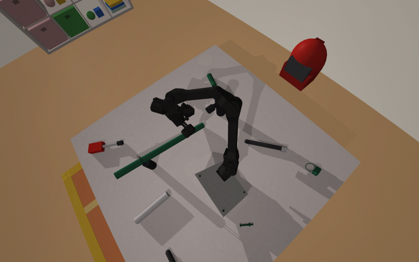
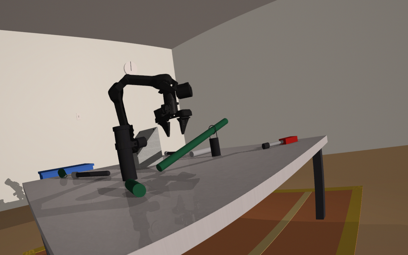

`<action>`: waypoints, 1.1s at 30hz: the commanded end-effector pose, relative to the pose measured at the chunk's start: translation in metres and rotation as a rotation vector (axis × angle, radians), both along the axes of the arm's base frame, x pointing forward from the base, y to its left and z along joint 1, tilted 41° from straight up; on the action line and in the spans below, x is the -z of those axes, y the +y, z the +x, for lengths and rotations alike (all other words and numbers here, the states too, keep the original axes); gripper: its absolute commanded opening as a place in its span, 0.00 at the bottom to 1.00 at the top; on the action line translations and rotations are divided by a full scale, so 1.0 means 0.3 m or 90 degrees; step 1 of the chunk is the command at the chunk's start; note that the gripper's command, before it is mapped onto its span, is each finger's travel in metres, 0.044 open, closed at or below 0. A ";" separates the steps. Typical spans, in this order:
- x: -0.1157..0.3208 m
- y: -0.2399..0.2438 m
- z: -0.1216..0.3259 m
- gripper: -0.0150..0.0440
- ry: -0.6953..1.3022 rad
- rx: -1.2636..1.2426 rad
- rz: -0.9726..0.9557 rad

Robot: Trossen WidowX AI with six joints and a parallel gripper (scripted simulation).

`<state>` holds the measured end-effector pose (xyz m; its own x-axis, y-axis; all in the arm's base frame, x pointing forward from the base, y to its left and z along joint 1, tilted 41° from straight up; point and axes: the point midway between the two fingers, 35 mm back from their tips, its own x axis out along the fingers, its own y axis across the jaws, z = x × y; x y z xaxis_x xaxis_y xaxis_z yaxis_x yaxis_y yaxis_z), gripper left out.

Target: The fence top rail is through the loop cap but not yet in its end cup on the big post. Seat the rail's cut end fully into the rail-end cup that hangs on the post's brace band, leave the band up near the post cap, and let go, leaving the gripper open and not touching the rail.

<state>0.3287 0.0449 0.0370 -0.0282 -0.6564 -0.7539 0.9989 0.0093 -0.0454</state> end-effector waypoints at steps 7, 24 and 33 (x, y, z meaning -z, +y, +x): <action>0.074 -0.060 -0.001 1.00 -0.011 0.023 0.002; 0.143 -0.120 -0.005 1.00 -0.011 0.023 0.001; 0.181 -0.152 -0.004 1.00 -0.011 0.023 0.001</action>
<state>0.3286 0.0036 -0.0126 -0.0351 -0.6508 -0.7585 0.9994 -0.0285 -0.0218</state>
